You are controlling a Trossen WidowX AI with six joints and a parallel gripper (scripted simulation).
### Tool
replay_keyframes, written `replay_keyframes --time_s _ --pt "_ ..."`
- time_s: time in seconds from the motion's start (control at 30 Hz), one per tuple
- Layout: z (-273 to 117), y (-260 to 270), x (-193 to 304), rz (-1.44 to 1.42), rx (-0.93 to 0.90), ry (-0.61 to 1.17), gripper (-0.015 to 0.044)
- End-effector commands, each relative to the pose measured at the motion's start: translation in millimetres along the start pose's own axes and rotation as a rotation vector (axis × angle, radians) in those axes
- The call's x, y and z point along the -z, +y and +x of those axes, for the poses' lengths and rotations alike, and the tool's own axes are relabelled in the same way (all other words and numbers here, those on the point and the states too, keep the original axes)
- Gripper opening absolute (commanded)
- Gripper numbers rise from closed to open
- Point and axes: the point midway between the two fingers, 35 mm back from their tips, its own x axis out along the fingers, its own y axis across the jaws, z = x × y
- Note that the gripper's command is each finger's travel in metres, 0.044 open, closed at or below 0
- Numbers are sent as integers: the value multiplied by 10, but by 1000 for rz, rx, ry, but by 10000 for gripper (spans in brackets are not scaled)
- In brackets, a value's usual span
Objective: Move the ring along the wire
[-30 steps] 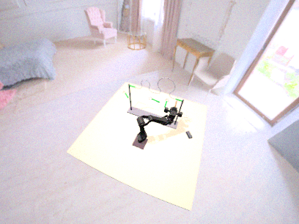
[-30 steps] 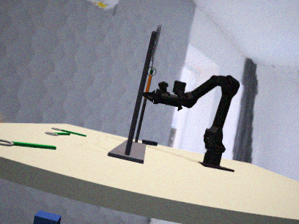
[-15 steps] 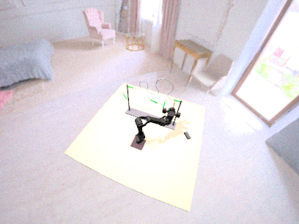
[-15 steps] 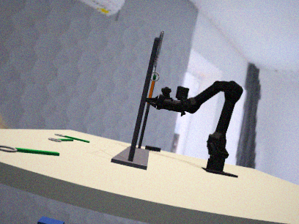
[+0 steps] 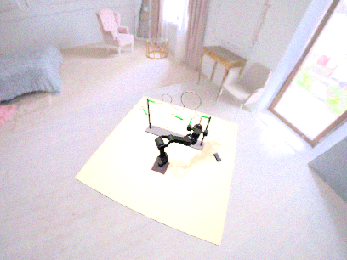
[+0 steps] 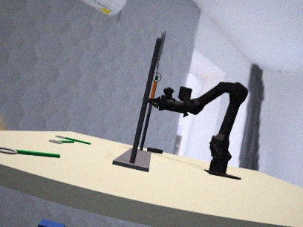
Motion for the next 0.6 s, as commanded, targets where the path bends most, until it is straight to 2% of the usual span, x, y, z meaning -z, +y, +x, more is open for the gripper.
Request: replay_keyframes --time_s 0.0,0.57 --pt "-5 53 22 12 1 5 -150" --pt "-3 299 17 78 1 5 -150"
